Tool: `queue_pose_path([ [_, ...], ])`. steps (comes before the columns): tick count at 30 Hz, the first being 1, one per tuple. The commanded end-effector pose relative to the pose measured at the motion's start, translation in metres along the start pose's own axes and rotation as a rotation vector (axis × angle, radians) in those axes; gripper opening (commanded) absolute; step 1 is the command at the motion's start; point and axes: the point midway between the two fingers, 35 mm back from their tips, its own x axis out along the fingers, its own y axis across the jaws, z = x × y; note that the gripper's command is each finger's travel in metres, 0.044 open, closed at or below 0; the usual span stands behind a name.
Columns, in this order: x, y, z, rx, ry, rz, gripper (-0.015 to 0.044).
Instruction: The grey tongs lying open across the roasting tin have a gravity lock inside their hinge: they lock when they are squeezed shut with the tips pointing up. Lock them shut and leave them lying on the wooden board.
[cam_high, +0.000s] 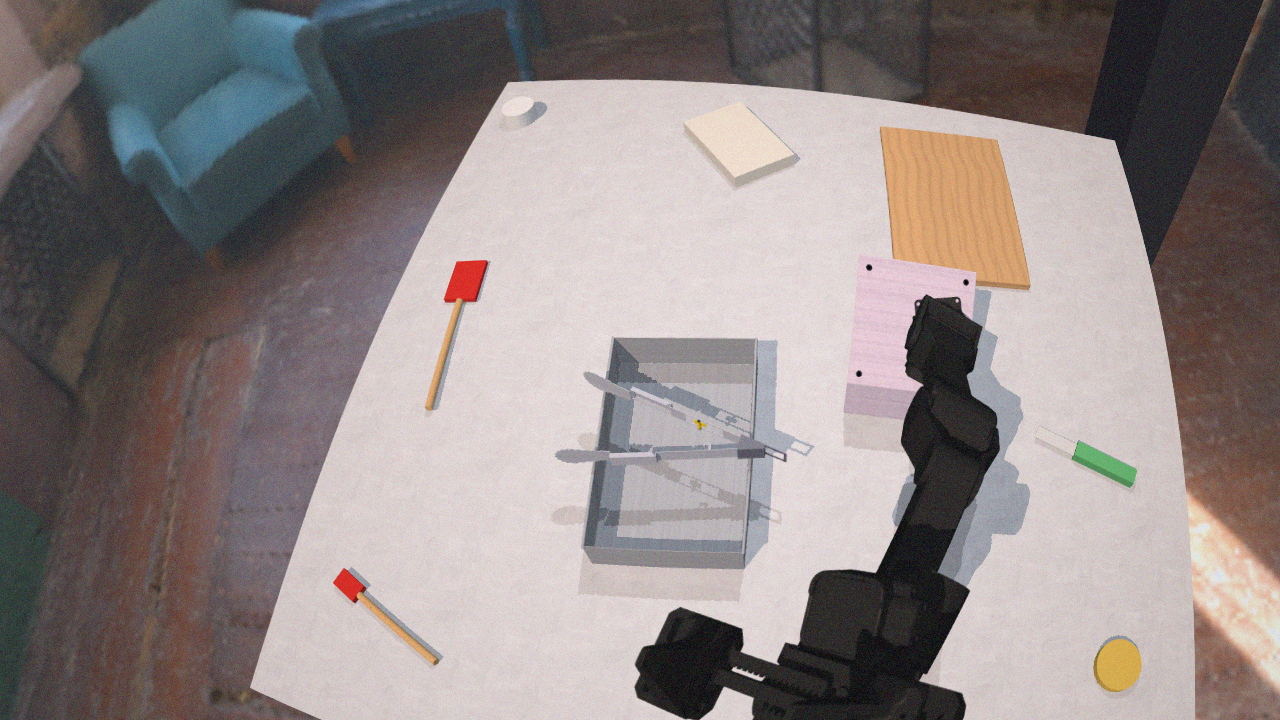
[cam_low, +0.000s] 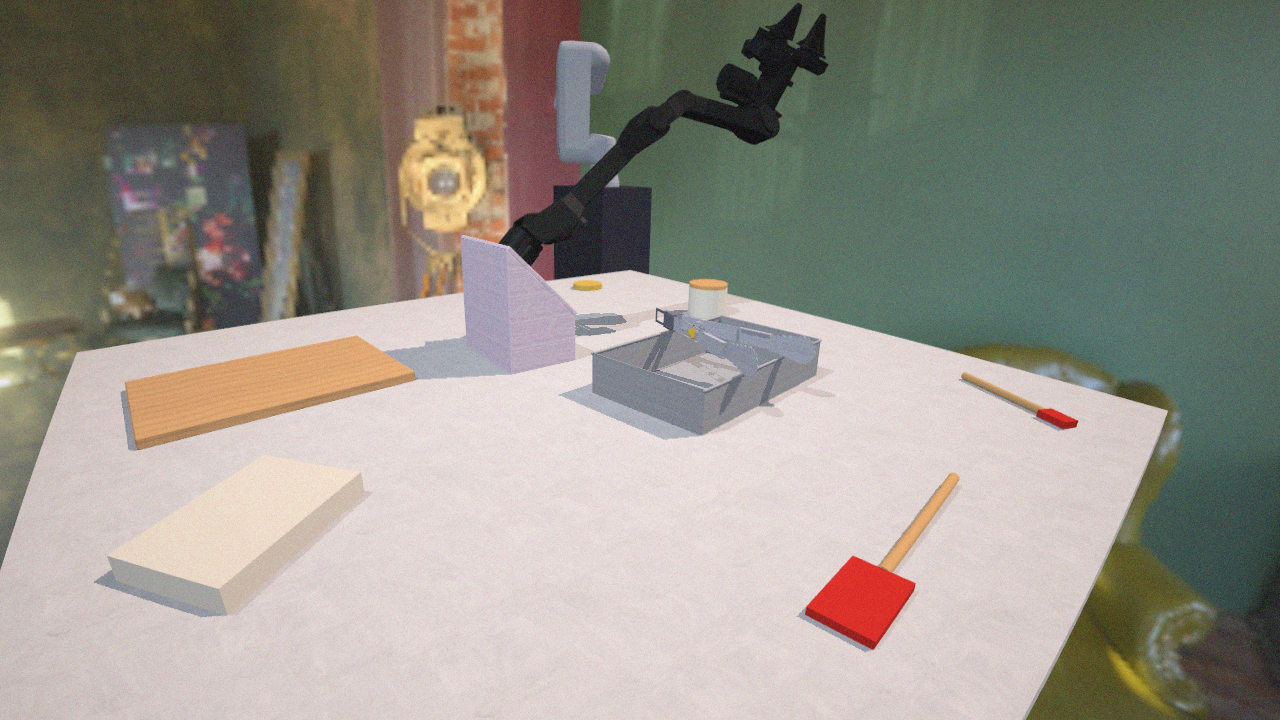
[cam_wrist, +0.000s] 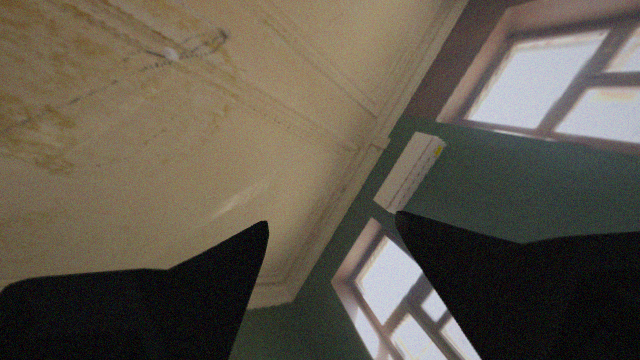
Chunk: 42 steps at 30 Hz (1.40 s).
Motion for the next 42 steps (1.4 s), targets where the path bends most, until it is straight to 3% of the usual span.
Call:
queue_pose_path([
  [1,0.000,0.000,0.000,0.000,0.000,0.000,0.0426],
  [14,-0.010,-0.025,-0.048,-0.253,0.170,0.114,0.0440],
  [30,-0.033,-0.115,-0.115,-0.706,0.530,0.250,0.0440],
  [36,-0.061,-0.193,-0.140,-0.920,0.812,0.262,0.0440],
  [42,-0.098,-0.288,-0.134,-1.106,1.134,0.202,0.0440],
])
